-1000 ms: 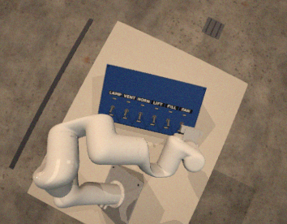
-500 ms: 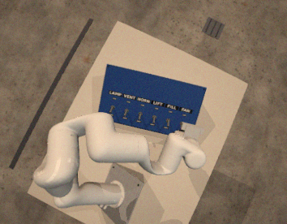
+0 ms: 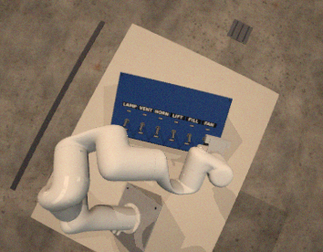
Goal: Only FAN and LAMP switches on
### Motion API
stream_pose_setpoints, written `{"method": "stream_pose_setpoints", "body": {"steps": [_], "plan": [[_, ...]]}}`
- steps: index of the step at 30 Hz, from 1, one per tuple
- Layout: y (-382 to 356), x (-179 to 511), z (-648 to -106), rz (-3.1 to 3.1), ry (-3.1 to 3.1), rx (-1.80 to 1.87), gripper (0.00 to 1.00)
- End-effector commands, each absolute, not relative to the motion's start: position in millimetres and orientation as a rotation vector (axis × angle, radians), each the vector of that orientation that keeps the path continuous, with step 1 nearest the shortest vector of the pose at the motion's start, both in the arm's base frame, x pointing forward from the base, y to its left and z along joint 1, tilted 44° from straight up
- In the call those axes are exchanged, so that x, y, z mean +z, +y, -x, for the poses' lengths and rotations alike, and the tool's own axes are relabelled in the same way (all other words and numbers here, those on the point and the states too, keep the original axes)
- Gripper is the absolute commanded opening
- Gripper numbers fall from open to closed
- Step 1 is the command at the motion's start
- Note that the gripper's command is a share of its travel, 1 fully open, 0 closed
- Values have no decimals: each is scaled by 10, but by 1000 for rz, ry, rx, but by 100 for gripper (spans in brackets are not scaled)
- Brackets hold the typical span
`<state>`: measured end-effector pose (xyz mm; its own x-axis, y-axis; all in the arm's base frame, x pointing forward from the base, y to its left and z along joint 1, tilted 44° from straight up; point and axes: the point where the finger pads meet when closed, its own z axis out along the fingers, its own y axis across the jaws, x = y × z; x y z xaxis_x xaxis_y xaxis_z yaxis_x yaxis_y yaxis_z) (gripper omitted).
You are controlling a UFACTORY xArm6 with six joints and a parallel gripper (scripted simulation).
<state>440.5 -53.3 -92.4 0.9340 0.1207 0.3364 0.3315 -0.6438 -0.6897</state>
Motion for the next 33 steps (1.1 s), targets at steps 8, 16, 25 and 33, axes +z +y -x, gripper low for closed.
{"method": "stream_pose_setpoints", "body": {"steps": [8,16,25,33], "plan": [[-542,-902,-4455,2268,-319,-334,0],[-541,-900,-4462,2268,-319,-334,0],[-541,-899,-4462,2268,-319,-334,0],[-543,-905,-4447,2268,-319,-334,0]]}}
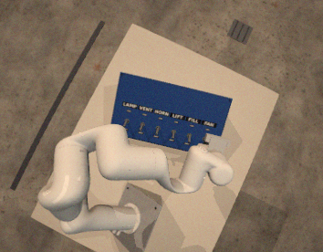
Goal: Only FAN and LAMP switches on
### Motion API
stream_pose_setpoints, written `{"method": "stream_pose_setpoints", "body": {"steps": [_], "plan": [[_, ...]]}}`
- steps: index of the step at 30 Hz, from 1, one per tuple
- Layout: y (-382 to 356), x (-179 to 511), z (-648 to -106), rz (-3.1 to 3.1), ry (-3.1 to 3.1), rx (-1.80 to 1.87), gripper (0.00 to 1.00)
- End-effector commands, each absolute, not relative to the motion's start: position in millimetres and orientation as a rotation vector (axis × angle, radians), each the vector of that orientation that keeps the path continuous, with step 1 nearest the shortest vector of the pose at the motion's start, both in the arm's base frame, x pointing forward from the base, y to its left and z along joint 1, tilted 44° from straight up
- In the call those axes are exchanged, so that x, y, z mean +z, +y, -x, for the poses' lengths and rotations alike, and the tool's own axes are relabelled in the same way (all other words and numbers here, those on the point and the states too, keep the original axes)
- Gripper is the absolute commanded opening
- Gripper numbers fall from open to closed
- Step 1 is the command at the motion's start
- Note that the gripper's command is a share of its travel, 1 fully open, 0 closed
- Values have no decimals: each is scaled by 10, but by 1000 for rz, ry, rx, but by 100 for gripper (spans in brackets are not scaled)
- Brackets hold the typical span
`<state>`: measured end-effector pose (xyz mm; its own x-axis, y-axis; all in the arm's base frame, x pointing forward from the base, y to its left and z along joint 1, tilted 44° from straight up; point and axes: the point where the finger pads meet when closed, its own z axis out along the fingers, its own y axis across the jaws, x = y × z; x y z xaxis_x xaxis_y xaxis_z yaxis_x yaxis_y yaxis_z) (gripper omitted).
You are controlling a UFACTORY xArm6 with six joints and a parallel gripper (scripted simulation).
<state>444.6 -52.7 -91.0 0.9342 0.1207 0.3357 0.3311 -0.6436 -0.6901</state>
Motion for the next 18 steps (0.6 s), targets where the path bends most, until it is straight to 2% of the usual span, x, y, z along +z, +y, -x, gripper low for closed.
{"method": "stream_pose_setpoints", "body": {"steps": [1,18], "plan": [[-543,-905,-4447,2268,-319,-334,0],[-573,-933,-4332,2268,-319,-334,0]]}}
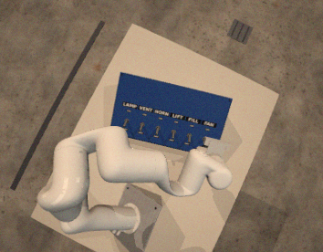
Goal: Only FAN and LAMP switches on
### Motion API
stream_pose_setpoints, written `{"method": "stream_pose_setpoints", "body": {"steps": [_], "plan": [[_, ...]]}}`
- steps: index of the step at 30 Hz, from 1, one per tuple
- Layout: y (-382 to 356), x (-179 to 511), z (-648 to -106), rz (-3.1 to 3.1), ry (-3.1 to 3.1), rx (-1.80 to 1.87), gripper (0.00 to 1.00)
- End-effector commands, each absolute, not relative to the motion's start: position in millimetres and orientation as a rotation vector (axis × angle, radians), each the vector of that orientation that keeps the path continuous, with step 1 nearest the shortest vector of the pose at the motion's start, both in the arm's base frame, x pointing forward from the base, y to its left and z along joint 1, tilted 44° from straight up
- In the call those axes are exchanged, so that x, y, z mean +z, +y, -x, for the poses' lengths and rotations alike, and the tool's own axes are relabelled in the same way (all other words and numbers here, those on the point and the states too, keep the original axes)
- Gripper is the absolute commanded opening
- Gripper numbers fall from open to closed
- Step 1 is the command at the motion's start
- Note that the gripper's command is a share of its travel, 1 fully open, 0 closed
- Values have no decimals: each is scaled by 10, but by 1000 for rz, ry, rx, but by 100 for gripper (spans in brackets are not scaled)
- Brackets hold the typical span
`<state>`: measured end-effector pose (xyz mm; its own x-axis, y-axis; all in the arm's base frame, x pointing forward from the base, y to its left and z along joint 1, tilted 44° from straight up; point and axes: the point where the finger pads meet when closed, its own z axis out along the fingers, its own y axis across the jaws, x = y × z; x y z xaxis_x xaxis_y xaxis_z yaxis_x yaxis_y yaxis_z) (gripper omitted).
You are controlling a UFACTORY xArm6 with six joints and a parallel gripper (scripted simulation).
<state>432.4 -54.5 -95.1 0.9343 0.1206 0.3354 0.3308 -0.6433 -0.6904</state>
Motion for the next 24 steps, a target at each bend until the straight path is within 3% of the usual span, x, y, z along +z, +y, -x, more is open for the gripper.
{"method": "stream_pose_setpoints", "body": {"steps": [1,24], "plan": [[-573,-933,-4332,2268,-319,-334,0],[-1400,-228,-4183,2268,-319,-334,0]]}}
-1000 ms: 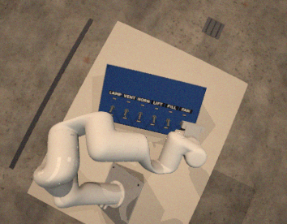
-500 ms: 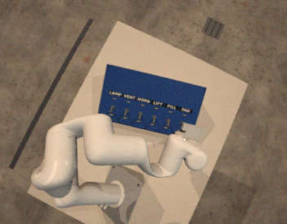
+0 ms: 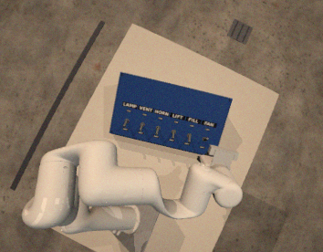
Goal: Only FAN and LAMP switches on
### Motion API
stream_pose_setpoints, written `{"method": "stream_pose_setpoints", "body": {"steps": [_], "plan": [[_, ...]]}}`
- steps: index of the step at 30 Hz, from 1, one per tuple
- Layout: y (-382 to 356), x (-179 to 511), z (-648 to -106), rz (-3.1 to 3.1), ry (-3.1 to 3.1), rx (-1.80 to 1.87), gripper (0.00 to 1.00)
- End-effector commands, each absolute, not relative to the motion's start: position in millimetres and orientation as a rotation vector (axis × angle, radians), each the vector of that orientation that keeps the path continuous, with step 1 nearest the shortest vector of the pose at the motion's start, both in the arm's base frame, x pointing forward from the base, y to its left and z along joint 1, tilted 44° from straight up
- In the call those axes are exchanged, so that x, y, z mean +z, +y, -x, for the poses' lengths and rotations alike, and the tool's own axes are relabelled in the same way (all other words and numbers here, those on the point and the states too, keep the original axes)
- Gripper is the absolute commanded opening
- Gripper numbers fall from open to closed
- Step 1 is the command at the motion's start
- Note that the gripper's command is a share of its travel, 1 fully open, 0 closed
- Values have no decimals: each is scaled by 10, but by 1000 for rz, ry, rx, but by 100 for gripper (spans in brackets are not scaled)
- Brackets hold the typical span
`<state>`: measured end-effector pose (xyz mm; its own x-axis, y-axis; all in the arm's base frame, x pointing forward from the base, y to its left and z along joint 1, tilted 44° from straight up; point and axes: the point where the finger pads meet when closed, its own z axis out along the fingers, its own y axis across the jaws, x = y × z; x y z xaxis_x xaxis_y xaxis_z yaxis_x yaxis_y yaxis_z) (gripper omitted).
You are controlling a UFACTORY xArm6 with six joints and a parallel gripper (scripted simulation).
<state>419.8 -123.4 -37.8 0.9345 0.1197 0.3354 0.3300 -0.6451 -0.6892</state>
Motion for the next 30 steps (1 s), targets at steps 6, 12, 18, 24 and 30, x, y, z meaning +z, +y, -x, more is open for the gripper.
{"method": "stream_pose_setpoints", "body": {"steps": [6,12,18,24,30], "plan": [[-1435,-199,-4177,2268,-319,-334,0],[-1420,-165,-4179,2269,-318,-334,0],[-1133,423,-4175,2277,-314,-334,0],[-924,767,-4124,2280,-312,-334,0],[-660,1131,-4020,2283,-310,-334,0]]}}
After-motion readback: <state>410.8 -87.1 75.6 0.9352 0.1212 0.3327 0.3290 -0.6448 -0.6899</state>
